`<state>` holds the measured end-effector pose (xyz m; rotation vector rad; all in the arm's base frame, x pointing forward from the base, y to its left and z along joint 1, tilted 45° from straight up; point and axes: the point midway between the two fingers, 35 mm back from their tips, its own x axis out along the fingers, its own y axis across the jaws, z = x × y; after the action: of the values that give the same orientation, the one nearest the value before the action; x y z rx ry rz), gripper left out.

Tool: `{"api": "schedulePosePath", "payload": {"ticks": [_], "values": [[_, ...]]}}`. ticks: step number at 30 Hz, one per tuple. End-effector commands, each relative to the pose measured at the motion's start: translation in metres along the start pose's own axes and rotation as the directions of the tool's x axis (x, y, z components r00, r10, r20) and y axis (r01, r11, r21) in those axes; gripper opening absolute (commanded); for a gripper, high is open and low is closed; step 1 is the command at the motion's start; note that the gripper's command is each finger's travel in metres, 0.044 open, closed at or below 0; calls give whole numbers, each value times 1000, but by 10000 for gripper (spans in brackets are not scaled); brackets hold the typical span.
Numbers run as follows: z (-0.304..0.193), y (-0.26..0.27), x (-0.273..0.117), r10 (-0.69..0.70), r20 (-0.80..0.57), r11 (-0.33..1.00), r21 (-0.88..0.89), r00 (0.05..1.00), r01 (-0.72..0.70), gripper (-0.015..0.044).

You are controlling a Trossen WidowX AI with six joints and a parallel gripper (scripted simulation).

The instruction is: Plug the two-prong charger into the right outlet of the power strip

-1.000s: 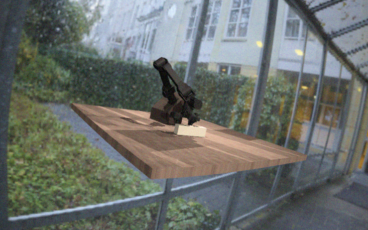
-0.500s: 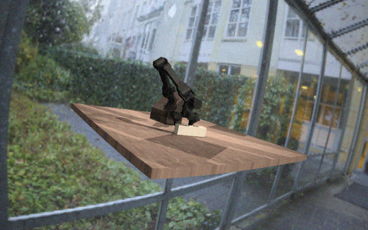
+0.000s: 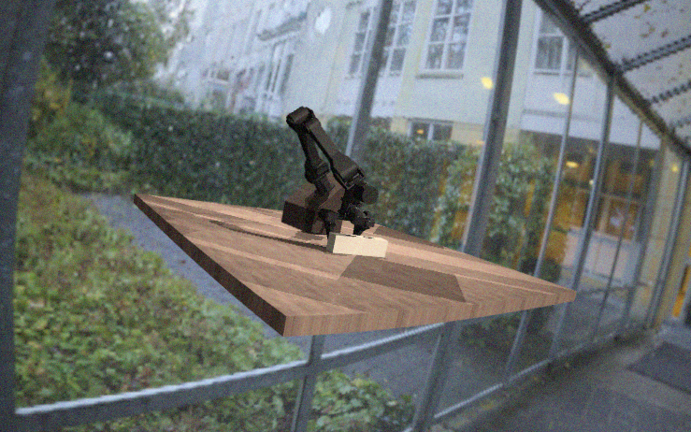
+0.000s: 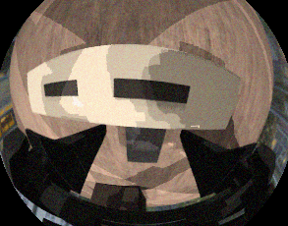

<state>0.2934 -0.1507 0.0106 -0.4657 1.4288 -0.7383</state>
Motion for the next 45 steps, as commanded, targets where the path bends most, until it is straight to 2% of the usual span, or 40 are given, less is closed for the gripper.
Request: {"api": "schedulePosePath", "payload": {"ticks": [1,45], "values": [[-3,0,1,4,1,1000,-4,1000,-4,440],[-37,0,3,5,6,1000,-2,1000,-5,440]]}}
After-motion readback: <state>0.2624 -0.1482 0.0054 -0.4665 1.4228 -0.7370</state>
